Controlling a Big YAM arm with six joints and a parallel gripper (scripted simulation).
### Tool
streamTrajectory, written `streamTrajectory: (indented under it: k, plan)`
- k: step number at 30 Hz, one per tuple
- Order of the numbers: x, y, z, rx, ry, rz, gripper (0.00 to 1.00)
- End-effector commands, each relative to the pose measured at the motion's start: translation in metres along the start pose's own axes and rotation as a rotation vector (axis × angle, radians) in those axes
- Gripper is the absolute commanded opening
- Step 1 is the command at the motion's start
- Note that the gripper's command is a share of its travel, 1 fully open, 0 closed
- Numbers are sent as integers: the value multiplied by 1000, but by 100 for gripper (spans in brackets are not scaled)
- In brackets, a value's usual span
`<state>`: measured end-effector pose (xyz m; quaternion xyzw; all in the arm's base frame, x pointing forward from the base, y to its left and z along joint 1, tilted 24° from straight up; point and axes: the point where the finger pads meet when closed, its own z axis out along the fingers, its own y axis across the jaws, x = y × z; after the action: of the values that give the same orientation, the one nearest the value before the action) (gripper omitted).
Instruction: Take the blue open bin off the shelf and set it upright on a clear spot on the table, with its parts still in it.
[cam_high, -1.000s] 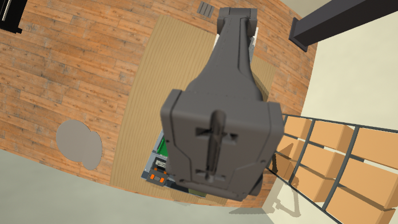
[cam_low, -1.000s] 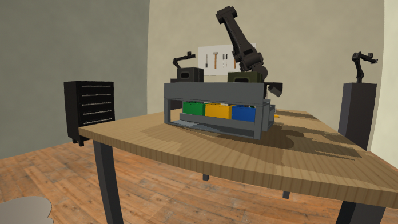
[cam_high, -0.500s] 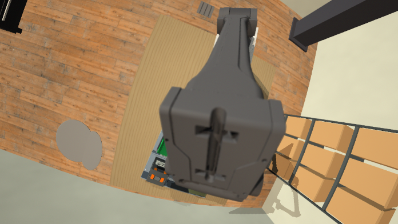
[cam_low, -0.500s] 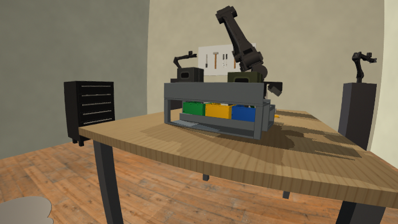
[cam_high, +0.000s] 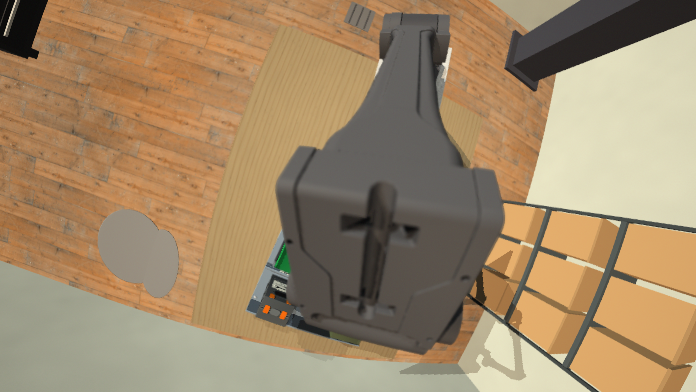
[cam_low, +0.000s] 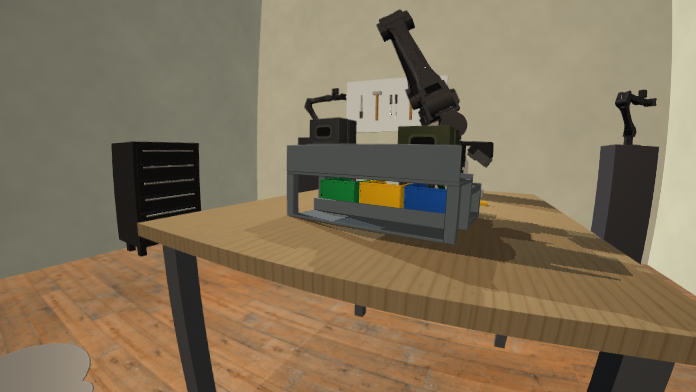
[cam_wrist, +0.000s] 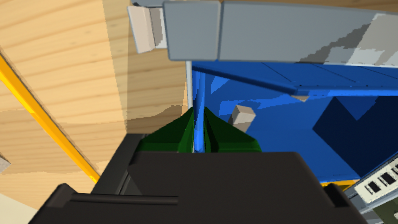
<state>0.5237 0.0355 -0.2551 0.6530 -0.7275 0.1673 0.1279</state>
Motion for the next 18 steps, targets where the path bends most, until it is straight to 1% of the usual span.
streamTrajectory:
  k: [1,18]
  plan:
    - [-8,-6,-24,29,-10,4,0]
    - [-8,-5,-29,29,-10,4,0]
